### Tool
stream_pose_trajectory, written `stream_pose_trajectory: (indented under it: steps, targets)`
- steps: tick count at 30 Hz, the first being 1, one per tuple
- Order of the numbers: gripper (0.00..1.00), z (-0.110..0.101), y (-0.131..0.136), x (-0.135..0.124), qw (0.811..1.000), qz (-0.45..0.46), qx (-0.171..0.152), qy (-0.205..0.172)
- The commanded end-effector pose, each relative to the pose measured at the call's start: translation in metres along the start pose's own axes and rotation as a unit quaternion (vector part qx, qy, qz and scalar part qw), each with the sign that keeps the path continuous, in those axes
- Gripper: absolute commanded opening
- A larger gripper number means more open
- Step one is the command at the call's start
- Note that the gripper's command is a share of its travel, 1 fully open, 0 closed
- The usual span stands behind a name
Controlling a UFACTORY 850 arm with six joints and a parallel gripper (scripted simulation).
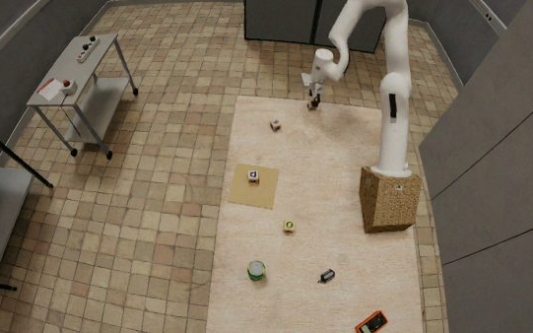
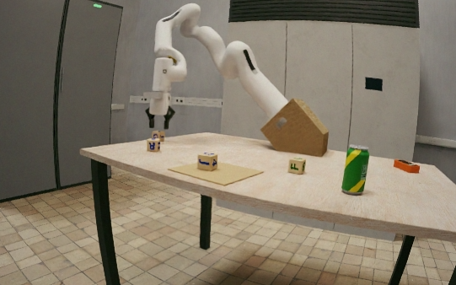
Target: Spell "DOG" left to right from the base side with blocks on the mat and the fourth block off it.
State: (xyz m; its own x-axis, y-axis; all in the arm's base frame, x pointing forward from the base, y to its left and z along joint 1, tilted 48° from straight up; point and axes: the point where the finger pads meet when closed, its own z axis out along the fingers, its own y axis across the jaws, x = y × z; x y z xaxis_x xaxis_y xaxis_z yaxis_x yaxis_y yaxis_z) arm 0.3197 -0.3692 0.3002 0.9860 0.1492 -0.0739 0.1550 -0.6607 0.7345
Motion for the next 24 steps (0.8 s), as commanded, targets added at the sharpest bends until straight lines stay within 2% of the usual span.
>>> stream_pose_trajectory:
  steps: [1, 9, 24]
  targets:
    - [0.87, 0.000, 0.000, 0.000, 1.000, 0.000, 0.000, 0.000]
    - [0.87, 0.004, 0.000, 0.000, 1.000, 0.000, 0.000, 0.000]
    - [0.87, 0.040, 0.000, 0.000, 1.000, 0.000, 0.000, 0.000]
